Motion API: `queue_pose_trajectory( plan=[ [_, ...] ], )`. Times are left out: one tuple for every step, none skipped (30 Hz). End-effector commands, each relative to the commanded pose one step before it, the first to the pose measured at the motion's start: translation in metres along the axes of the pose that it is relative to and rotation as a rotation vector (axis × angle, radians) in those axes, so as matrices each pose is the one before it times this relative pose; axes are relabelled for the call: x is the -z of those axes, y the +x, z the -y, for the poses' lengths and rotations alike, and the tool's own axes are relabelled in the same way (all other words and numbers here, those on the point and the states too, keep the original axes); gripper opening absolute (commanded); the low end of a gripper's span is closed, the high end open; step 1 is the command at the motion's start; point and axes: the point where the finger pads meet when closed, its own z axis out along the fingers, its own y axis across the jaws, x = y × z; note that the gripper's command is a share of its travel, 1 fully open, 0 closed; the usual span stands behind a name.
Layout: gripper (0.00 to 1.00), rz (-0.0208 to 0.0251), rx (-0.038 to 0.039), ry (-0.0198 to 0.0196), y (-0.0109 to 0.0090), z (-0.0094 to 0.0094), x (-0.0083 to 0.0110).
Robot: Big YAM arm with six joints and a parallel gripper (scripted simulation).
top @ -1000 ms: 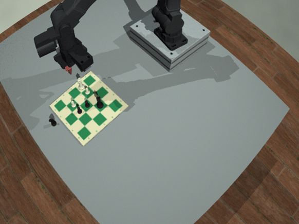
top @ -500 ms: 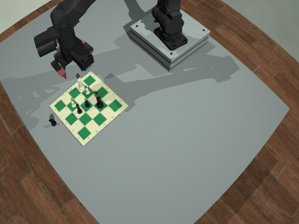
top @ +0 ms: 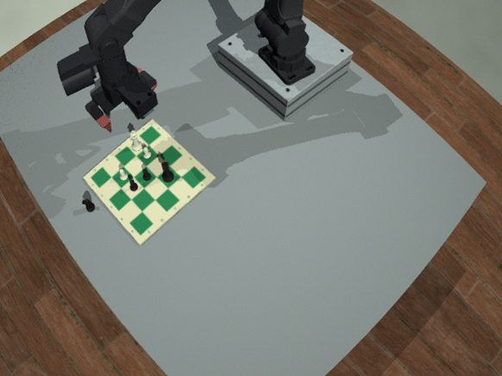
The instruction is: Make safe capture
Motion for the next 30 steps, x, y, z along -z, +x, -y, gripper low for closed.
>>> queue_pose_trajectory(
  plan=[
    [1.00, -0.01703, 0.00657, 0.06308, 0.00914, 0.01982, 0.02954],
    [1.00, -0.00139, -0.00038, 0.00370, 0.00076, 0.00164, 0.00281],
    [1.00, -0.00013, -0.00051, 0.00015, 0.00022, 0.00000, 0.00207],
    [1.00, -0.00011, -0.00029, 0.00019, 0.00013, 0.00005, 0.00253],
    [1.00, -0.00007, 0.00009, 0.00022, -0.00001, 0.00011, 0.00296],
    [1.00, -0.00004, 0.00038, 0.00025, -0.00012, 0.00015, 0.00336],
    [1.00, -0.00005, 0.00039, 0.00027, -0.00012, 0.00017, 0.00371],
    [1.00, -0.00010, 0.00010, 0.00029, -0.00001, 0.00013, 0.00402],
    [1.00, 0.00000, 0.00000, 0.00000, 0.00000, 0.00000, 0.00000],
    [1.00, 0.00000, 0.00000, 0.00000, 0.00000, 0.00000, 0.00000],
    [1.00, -0.00001, 0.00083, 0.00031, -0.00029, 0.00023, 0.00425],
    [1.00, -0.00030, -0.00140, 0.00029, 0.00056, -0.00007, 0.00444],
    [1.00, -0.00028, -0.00125, 0.00029, 0.00051, -0.00005, 0.00453],
    [1.00, -0.00017, -0.00045, 0.00029, 0.00019, 0.00005, 0.00452],
    [1.00, -0.00002, 0.00070, 0.00029, -0.00025, 0.00020, 0.00443],
    [1.00, 0.00010, 0.00149, 0.00028, -0.00055, 0.00029, 0.00427],
    [1.00, 0.00009, 0.00137, 0.00025, -0.00051, 0.00026, 0.00405],
    [1.00, -0.00004, 0.00037, 0.00022, -0.00013, 0.00012, 0.00377],
    [1.00, -0.00019, -0.00080, 0.00019, 0.00032, -0.00003, 0.00343],
    [1.00, -0.00020, -0.00101, 0.00016, 0.00039, -0.00008, 0.00303],
    [1.00, -0.00015, -0.00066, 0.00014, 0.00026, -0.00004, 0.00258],
    [1.00, -0.00004, 0.00005, 0.00012, -0.00001, 0.00004, 0.00211],
    [1.00, 0.00005, 0.00067, 0.00009, -0.00025, 0.00012, 0.00163],
    [1.00, 0.00402, 0.00054, -0.01068, -0.00029, -0.00012, -0.00315],
    [1.00, 0.01276, -0.00068, -0.03484, -0.00355, -0.01035, -0.01225],
    [1.00, 0.00000, 0.00000, 0.00000, 0.00000, 0.00000, 0.00000],
    [1.00, 0.00000, 0.00000, 0.00000, 0.00000, 0.00000, 0.00000],
    [1.00, 0.00637, -0.00059, -0.01813, -0.00246, -0.00746, -0.00622],
    [1.00, -0.00489, 0.00050, 0.01342, 0.00120, 0.00381, 0.00524],
    [1.00, -0.00018, 0.00001, 0.00051, 0.00005, 0.00015, 0.00022]
  ],
)
